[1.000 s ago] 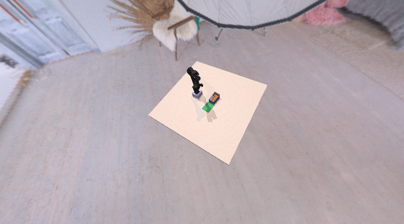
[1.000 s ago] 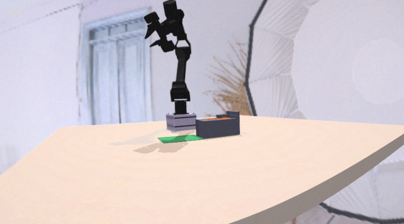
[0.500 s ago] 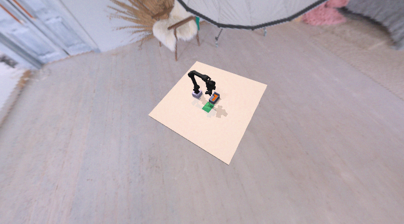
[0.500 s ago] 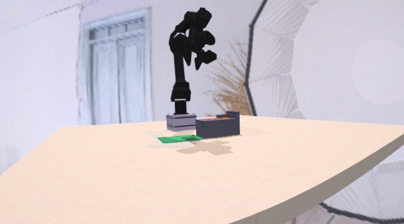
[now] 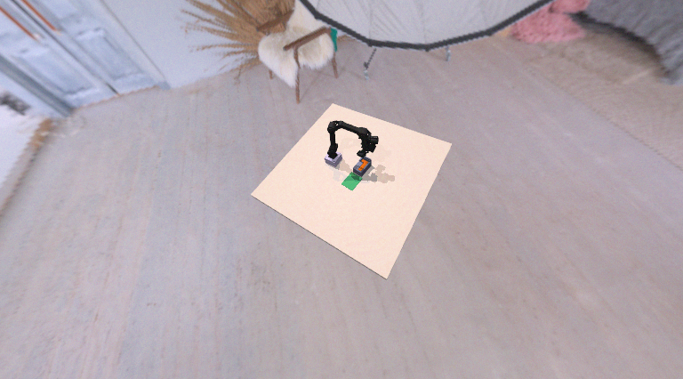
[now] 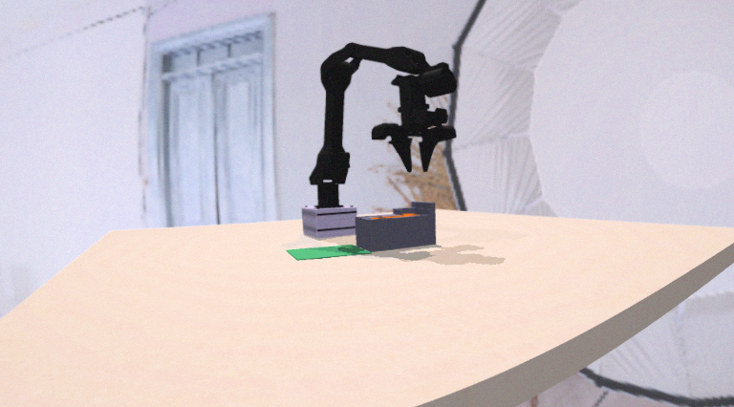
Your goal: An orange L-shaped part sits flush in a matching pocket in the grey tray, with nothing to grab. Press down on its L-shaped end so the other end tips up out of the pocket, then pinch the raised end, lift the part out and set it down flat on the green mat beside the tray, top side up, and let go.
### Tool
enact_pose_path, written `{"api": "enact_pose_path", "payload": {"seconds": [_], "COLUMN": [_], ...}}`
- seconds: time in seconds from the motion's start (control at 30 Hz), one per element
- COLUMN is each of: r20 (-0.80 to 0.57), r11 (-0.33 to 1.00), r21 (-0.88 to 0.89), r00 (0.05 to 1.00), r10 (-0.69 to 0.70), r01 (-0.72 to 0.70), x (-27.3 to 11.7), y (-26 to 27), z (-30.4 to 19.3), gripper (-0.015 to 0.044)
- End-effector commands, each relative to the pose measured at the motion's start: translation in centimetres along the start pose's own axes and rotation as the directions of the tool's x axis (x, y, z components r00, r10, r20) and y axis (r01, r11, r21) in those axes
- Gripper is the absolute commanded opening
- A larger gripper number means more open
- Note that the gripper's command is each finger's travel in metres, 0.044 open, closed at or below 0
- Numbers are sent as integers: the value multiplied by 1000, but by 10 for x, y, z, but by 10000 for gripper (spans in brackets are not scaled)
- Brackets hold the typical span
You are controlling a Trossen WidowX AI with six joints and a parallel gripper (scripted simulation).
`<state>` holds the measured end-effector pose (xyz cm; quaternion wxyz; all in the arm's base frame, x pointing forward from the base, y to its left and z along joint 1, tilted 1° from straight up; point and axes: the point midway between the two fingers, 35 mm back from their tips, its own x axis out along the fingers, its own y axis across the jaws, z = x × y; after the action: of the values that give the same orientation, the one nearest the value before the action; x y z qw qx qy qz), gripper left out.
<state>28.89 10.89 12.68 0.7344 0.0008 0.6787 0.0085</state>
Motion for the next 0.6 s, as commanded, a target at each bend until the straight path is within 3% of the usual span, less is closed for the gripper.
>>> {"api": "enact_pose_path", "payload": {"seconds": [0.0,0.17,0.43,0.57], "r20": [-54,-54,-54,-54], "r11": [999,999,999,999], "r21": [52,52,52,52], "r00": [999,999,998,998], "r10": [9,9,9,9], "r01": [-6,-6,-6,-6], "x": [11,14,83,85], "y": [15,15,15,15], "z": [-9,-9,-13,-13], "gripper": [180,180,180,180]}}
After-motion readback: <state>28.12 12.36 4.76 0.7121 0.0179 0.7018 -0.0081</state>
